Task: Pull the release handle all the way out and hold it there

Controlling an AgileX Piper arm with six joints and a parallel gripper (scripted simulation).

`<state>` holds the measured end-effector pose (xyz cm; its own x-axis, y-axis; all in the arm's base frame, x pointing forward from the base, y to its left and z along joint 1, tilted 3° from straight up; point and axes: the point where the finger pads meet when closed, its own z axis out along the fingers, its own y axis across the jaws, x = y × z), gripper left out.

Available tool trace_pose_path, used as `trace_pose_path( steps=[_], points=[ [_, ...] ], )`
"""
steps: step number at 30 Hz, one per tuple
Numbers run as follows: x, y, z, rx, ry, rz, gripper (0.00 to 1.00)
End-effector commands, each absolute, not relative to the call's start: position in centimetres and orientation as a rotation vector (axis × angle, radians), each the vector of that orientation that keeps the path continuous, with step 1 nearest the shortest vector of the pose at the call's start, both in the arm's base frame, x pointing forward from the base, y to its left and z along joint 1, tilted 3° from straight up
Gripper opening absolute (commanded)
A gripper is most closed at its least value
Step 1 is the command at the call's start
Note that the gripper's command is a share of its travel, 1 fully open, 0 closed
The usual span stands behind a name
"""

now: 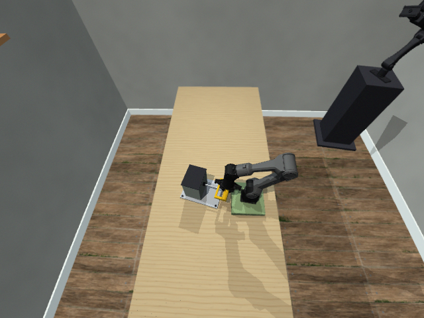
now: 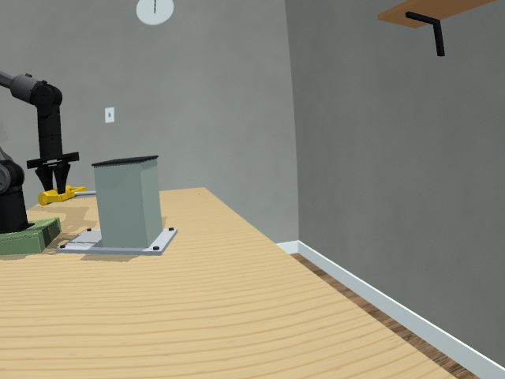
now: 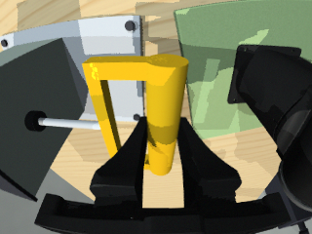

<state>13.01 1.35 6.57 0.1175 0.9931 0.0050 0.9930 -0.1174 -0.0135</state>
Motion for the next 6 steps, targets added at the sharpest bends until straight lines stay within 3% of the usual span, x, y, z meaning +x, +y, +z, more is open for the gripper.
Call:
trace_pose_path(
  steps=[1, 6],
  points=[
    [11.91, 1.5, 6.53, -2.316, -2.055, 0.05, 0.0],
    [11.91, 1.5, 6.53, -2.316, -2.055, 0.05, 0.0]
  ],
)
